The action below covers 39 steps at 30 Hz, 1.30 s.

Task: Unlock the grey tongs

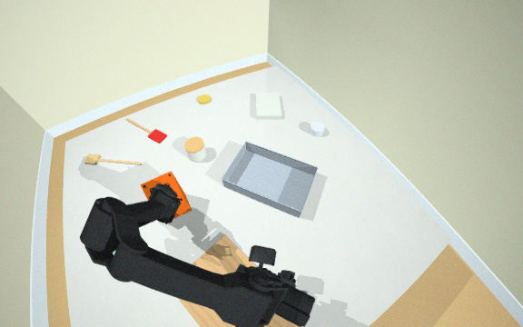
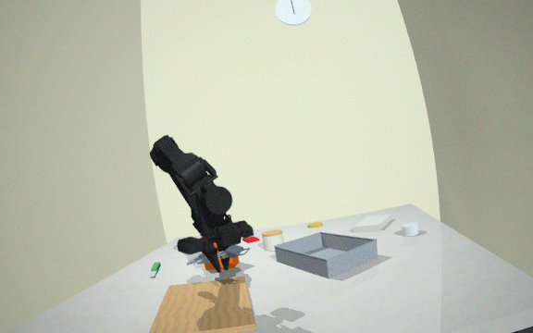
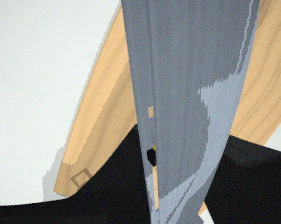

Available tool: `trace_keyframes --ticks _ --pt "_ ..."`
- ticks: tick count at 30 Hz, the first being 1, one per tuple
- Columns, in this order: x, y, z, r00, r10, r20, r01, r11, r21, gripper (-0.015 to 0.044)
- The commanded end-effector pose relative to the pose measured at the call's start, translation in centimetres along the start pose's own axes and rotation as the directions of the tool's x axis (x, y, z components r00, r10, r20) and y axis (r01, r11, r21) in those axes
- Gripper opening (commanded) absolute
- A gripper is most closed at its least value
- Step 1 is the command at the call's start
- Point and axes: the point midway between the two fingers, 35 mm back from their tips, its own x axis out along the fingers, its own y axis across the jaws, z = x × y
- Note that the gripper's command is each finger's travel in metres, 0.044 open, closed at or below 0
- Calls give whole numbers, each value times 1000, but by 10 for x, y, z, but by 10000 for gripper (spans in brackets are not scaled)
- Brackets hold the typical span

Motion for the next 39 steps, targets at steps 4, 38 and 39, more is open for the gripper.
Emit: trace_keyframes --ticks 4,38,39 --pt "-9 -17 -10 1000 -18 26 16 998 56 -150" --pt "-59 -26 -26 818 -2 575 -105 983 152 -150" --pt "-62 -26 -26 806 -5 593 -102 984 148 -150"
